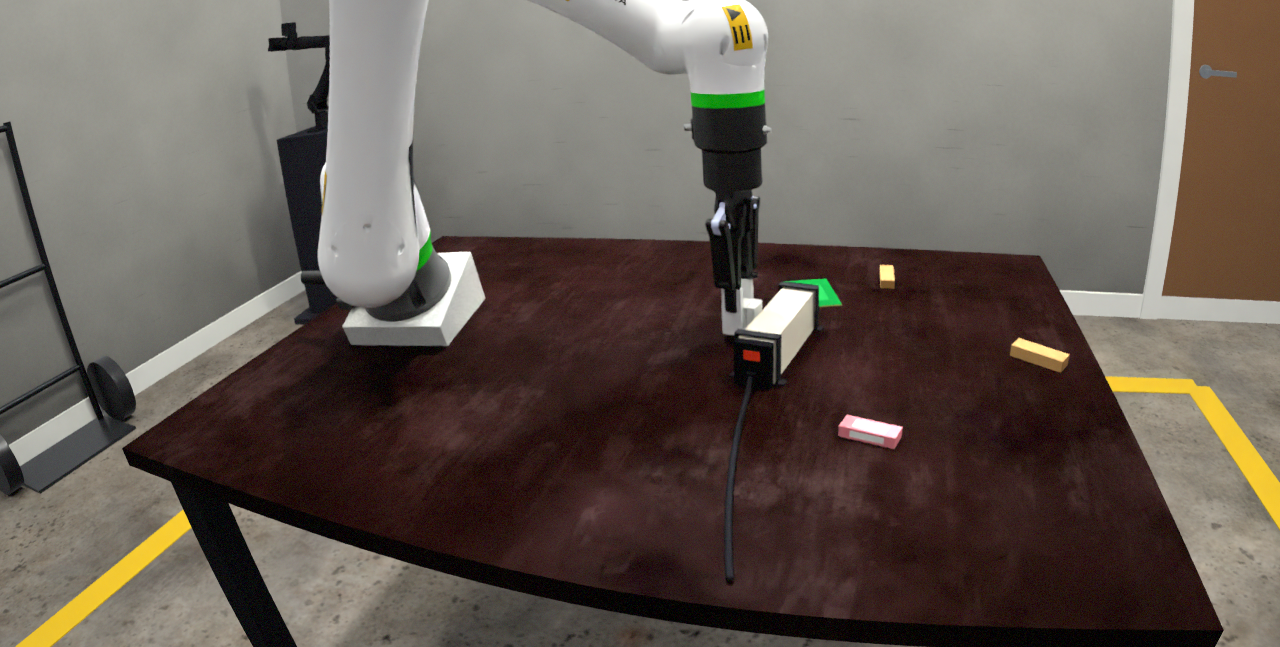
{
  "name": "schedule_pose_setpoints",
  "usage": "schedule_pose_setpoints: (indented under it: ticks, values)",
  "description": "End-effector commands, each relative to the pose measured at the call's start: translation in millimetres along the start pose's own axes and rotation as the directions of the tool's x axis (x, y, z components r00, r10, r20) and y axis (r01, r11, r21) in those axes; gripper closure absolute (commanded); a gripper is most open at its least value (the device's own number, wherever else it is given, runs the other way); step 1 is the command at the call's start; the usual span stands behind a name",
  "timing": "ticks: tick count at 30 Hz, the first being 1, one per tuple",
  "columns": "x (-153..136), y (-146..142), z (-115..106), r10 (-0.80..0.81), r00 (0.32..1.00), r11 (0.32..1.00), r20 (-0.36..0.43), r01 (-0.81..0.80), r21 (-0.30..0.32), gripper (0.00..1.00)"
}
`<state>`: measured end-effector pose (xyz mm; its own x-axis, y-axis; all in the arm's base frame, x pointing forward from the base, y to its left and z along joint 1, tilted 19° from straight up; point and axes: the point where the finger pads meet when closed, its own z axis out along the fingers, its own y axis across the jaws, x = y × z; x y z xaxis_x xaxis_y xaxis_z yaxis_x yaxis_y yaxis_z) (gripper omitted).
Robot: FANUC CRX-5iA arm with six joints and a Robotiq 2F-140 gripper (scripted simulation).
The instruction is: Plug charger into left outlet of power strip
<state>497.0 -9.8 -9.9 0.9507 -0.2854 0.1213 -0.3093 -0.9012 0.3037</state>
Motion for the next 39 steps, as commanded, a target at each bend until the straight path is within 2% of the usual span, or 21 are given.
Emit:
schedule_pose_setpoints:
  ticks: [1, 39]
  values:
    - [1.1, -0.3, -0.8, 0.000, 1.000, 1.000, -0.002, 0.000, 0.001, 0.90]
    - [11.1, -0.3, -0.8, 0.000, 1.000, 1.000, -0.002, 0.000, 0.001, 0.90]
